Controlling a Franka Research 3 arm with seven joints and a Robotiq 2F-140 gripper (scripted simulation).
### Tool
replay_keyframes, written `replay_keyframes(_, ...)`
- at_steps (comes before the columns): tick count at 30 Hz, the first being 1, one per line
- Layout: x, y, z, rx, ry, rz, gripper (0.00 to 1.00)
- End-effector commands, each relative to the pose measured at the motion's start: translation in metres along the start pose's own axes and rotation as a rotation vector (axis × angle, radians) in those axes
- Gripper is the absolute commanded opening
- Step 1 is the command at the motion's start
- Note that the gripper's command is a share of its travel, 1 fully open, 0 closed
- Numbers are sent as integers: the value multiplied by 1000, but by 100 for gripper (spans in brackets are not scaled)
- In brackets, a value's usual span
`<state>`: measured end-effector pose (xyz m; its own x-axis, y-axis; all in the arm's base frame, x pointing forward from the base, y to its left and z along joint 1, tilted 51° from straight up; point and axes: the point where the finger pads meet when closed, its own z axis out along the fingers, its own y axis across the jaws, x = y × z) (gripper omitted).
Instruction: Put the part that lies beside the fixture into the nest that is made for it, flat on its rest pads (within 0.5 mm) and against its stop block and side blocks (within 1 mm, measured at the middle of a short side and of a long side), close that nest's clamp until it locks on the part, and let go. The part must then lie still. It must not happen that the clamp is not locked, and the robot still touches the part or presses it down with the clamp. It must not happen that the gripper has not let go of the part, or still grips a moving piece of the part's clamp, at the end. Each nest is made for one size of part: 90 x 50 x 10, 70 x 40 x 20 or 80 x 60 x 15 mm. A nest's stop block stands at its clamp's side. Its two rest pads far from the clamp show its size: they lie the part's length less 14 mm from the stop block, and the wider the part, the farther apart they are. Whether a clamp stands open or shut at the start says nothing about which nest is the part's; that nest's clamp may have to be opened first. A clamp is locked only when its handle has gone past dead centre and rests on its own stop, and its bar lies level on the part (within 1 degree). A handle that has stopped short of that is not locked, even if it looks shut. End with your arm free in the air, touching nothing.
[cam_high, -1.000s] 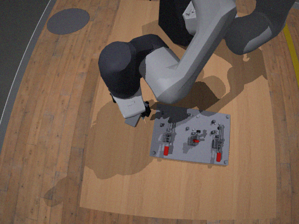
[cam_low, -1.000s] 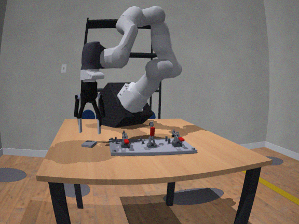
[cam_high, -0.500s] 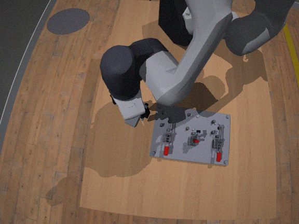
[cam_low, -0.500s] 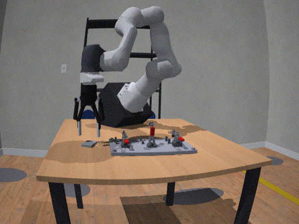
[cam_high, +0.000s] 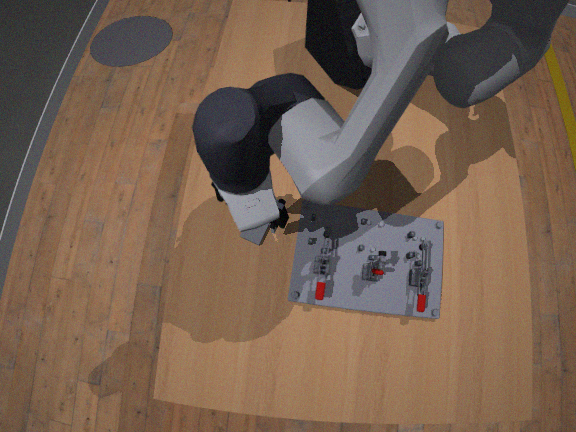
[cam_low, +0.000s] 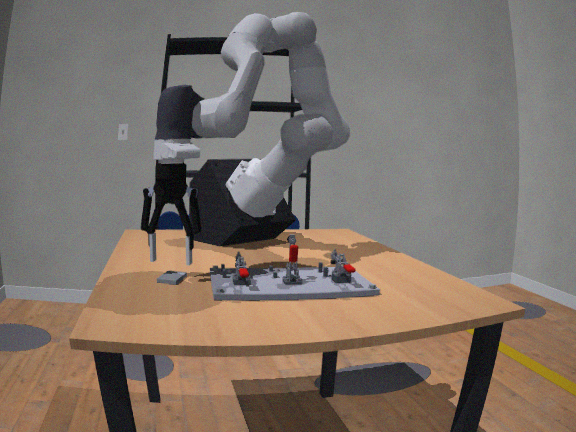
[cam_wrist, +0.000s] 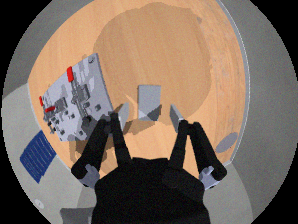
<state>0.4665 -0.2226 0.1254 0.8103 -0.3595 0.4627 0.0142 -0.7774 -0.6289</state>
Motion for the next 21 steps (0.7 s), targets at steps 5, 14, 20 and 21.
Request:
replay_keyframes(5, -1, 0, 4, 0, -1, 5, 58)
replay_keyframes(14, -1, -1, 19, 0, -1, 5, 58)
replay_keyframes(20, -1, -1, 26, 0, -1, 5, 58)
replay_keyframes(21, -1, -1, 27, 0, -1, 5, 58)
